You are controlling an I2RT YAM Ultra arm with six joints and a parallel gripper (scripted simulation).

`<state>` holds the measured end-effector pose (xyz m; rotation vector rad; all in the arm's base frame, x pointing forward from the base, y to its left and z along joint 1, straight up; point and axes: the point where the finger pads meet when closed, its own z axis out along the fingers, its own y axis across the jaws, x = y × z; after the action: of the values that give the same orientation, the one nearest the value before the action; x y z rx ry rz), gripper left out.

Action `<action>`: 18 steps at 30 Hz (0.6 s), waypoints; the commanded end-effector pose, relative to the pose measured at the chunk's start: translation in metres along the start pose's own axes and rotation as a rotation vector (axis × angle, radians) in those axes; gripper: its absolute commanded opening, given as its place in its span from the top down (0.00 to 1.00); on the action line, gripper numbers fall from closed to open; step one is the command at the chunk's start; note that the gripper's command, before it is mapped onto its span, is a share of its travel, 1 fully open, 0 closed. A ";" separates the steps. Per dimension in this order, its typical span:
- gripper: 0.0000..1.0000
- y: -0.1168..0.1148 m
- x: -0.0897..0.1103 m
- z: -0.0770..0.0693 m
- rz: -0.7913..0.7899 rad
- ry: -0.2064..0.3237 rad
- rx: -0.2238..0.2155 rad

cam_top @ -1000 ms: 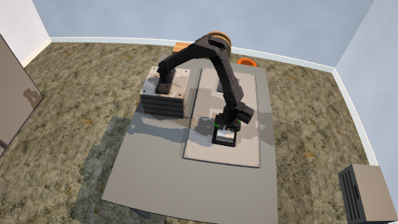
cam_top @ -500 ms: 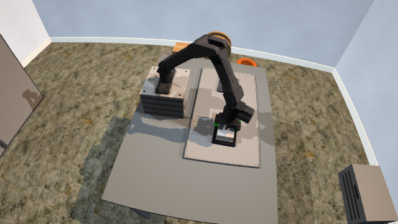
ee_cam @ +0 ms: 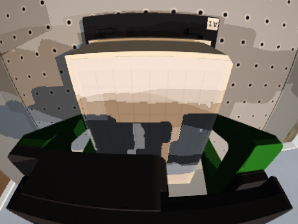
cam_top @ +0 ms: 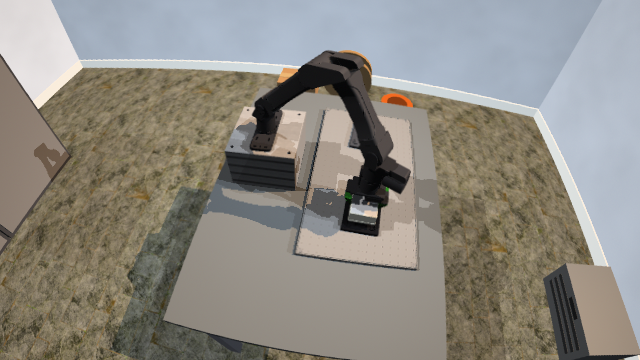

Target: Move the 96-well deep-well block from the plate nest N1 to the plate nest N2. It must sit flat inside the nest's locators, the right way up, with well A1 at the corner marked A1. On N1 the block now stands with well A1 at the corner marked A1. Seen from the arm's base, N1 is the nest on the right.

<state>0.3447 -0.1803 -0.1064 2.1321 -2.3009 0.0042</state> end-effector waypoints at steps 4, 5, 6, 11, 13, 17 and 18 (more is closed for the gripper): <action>1.00 -0.004 0.002 -0.021 -0.002 0.004 0.013; 1.00 -0.004 0.002 -0.021 -0.002 0.004 0.013; 1.00 -0.004 0.002 -0.021 -0.002 0.004 0.013; 1.00 -0.004 0.001 -0.029 -0.002 0.004 0.013; 1.00 -0.004 0.001 -0.032 -0.002 0.004 0.013; 1.00 -0.004 0.001 -0.039 -0.002 0.004 0.013; 1.00 -0.003 0.001 -0.041 -0.002 0.004 0.013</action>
<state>0.3439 -0.1799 -0.0805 2.1315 -2.3002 0.0001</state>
